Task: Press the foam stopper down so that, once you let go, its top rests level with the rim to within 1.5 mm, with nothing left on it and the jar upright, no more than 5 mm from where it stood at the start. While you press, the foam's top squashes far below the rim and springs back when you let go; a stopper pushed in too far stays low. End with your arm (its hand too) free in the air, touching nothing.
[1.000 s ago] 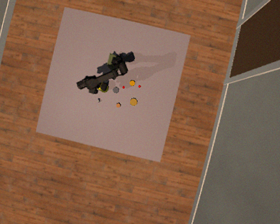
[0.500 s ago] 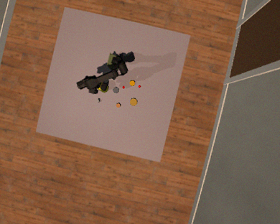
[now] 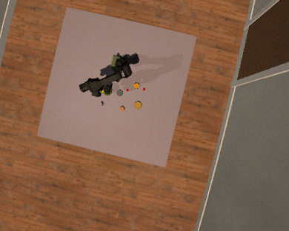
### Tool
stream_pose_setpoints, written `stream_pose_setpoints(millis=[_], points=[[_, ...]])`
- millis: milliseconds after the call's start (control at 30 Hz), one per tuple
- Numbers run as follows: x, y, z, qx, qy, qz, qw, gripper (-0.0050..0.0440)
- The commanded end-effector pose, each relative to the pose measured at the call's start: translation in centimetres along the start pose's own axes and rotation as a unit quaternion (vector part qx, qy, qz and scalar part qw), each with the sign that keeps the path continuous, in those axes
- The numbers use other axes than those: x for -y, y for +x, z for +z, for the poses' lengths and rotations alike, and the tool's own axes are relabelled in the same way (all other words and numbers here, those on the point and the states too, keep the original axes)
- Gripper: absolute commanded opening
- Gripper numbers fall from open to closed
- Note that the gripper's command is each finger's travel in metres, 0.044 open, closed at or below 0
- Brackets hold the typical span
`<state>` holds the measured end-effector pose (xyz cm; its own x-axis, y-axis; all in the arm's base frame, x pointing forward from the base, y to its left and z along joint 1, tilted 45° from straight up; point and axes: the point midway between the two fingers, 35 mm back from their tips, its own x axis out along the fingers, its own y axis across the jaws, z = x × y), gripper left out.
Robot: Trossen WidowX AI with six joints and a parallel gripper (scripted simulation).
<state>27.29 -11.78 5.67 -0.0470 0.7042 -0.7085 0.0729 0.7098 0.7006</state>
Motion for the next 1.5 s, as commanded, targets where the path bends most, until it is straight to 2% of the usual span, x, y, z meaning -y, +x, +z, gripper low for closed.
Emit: stream_pose_setpoints(millis=[0, 233, 367, 600, 700, 1033, 1467], points=[[0.0, 0.0, 0.0, 0.001, 0.001, 0.000, 1.000, 0.0000], [0.0, -0.3, 0.0, 0.004, 0.002, -0.002, 1.000, 0.0000], [-0.2, -5.0, -0.4, 0.051, 0.019, -0.033, 0.998, 0.0000], [-0.2, -5.3, -0.4, 0.054, 0.020, -0.035, 0.998, 0.0000], [0.0, -3.8, -0.1, 0.047, 0.016, -0.027, 0.998, 0.0000], [0.0, 4.5, -0.1, -0.003, 0.001, 0.000, 1.000, 0.0000], [0.0, 6.1, -0.1, -0.006, 0.000, 0.002, 1.000, 0.0000]])
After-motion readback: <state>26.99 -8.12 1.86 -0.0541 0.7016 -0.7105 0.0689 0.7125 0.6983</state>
